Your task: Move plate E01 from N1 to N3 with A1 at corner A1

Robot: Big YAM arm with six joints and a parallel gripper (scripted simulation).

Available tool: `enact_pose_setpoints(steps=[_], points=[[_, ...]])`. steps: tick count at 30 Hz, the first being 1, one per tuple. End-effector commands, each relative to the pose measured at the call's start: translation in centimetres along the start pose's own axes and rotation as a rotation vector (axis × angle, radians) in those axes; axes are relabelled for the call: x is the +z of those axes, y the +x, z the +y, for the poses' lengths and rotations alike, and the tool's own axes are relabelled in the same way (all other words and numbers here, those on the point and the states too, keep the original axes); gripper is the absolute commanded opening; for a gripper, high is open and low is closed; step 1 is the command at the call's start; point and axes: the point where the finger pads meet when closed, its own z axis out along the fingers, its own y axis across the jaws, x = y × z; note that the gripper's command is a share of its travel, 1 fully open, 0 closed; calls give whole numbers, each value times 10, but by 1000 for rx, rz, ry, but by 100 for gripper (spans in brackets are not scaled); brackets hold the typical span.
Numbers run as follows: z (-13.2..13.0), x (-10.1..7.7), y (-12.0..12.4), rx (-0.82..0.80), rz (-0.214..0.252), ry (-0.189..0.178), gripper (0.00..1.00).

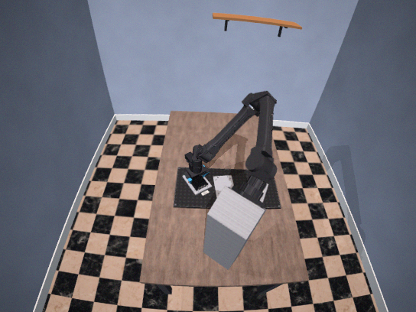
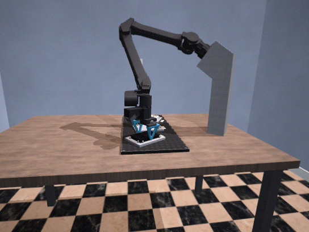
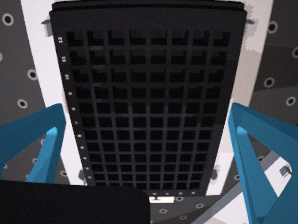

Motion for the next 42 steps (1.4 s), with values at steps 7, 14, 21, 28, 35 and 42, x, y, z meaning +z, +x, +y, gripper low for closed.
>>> enact_pose_setpoints(steps=[7, 14, 21, 28, 35, 42], points=[[1, 8, 13, -8, 22, -6, 100], [1, 8, 11, -3, 21, -4, 0], [1, 8, 11, -3, 21, -4, 0], [1, 8, 11, -3, 21, -4, 0], [1, 8, 11, -3, 21, -4, 0], [1, 8, 11, -3, 21, -4, 0]])
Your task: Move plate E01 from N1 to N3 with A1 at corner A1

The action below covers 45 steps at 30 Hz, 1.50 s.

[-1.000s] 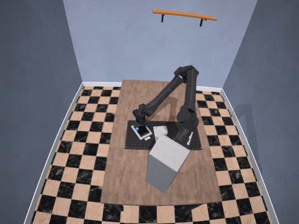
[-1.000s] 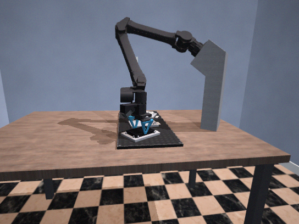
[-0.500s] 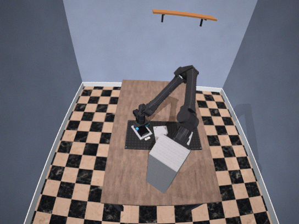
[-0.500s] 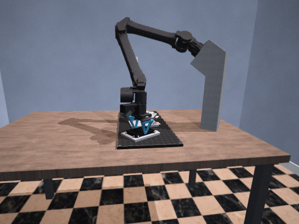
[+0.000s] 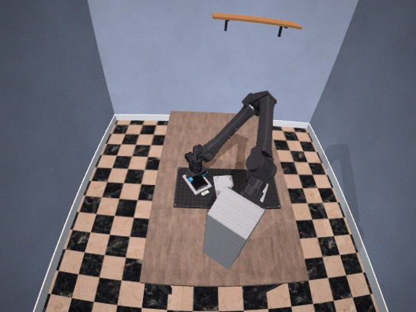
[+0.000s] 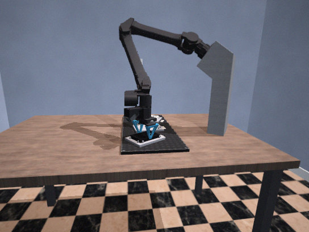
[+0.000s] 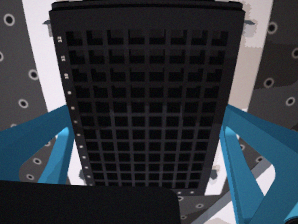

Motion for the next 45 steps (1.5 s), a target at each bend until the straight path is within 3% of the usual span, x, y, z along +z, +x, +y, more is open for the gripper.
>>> enact_pose_setpoints(steps=[1, 36, 39, 41, 45], points=[[0, 9, 12, -1, 23, -3, 0], [0, 9, 12, -1, 23, -3, 0], [-8, -6, 8, 15, 16, 3, 0], [2, -18, -2, -2, -6, -5, 0], [4, -25, -3, -5, -11, -7, 0]])
